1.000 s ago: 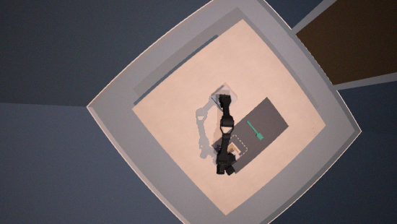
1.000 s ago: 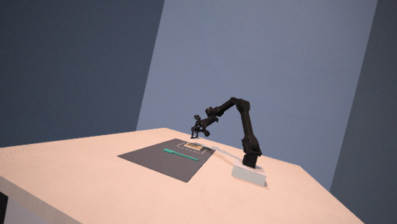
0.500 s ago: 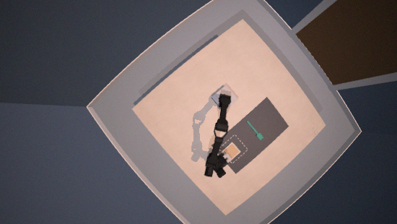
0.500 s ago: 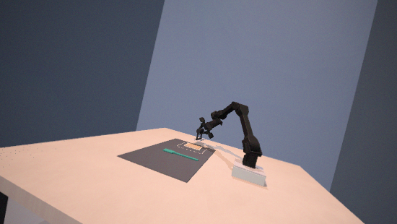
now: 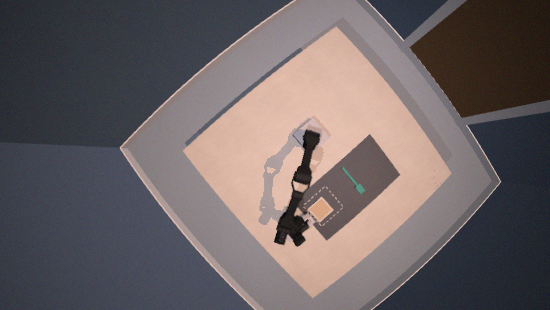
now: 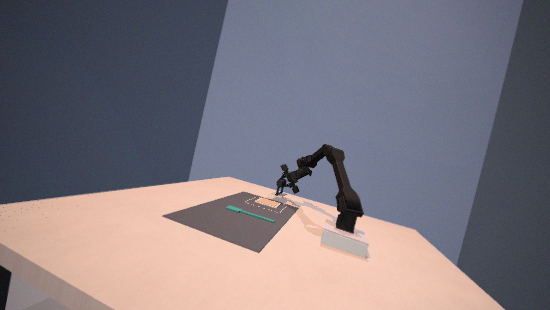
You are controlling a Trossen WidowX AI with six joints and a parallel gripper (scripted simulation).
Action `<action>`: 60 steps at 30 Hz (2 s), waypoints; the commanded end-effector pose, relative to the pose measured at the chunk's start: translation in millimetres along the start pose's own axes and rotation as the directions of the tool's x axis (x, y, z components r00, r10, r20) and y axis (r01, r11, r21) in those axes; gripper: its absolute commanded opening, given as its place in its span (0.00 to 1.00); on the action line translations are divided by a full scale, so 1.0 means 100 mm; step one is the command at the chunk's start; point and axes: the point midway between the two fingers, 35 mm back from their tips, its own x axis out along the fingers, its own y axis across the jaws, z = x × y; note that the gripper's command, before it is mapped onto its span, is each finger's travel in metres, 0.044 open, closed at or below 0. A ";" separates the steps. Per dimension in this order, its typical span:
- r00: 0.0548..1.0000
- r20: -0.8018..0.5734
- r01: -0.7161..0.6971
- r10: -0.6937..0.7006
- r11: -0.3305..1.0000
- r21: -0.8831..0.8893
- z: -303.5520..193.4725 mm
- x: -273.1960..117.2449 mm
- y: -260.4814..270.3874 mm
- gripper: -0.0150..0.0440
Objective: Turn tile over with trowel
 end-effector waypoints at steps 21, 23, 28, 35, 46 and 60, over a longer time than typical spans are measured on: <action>1.000 0.000 0.020 -0.020 1.000 -0.018 -0.01 0.02 -0.04 0.25; 1.000 0.000 0.020 -0.020 1.000 -0.018 -0.01 0.04 -0.02 0.25; 1.000 0.000 0.020 -0.020 1.000 -0.018 -0.02 0.10 0.04 0.25; 1.000 0.000 0.020 -0.020 1.000 -0.018 -0.03 0.18 0.12 0.25; 1.000 0.000 0.020 -0.020 1.000 -0.018 0.01 0.24 0.19 0.25; 1.000 0.002 0.020 -0.020 1.000 -0.016 0.23 0.25 0.19 0.25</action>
